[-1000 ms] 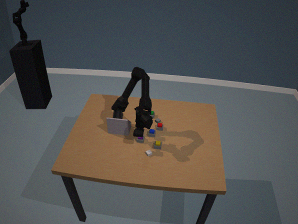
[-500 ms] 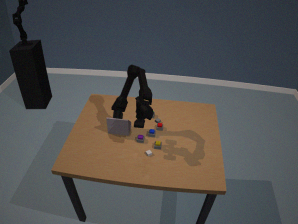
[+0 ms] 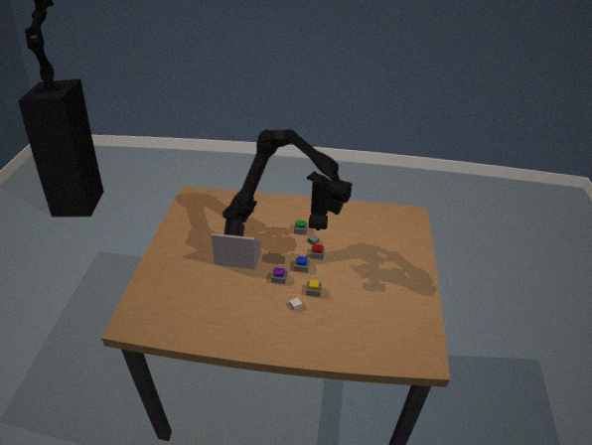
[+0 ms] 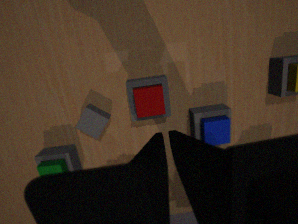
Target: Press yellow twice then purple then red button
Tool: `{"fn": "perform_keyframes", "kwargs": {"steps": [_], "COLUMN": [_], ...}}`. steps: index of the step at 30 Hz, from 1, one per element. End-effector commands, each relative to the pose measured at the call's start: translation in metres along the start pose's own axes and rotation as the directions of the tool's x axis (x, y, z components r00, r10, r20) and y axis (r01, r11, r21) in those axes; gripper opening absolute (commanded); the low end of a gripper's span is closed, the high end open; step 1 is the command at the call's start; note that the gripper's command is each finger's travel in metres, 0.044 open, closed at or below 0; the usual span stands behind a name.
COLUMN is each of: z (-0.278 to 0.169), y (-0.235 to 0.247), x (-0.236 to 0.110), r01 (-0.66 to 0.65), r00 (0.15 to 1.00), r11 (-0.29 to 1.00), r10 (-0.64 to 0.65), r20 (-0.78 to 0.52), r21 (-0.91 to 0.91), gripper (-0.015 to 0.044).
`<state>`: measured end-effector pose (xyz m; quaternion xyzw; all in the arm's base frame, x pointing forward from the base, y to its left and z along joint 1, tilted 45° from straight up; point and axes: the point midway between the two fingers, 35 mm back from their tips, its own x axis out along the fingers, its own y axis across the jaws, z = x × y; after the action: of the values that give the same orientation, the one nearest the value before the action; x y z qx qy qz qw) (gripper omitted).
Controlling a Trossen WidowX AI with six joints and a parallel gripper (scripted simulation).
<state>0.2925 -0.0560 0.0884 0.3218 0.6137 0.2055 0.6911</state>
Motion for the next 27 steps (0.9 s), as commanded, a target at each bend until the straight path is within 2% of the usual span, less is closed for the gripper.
{"fn": "perform_keyframes", "kwargs": {"steps": [1, 6, 27], "z": [0.004, 0.004, 0.004], "y": [0.007, 0.008, 0.008], "x": [0.001, 0.058, 0.086], "r01": [-0.009, -0.012, -0.013], "r00": [1.0, 1.0, 1.0], "r11": [1.0, 1.0, 1.0], "r10": [0.009, 0.012, 0.013], "r20": [0.003, 0.004, 0.004], "r21": [0.021, 0.02, 0.02], "gripper": [0.002, 0.002, 0.002]}}
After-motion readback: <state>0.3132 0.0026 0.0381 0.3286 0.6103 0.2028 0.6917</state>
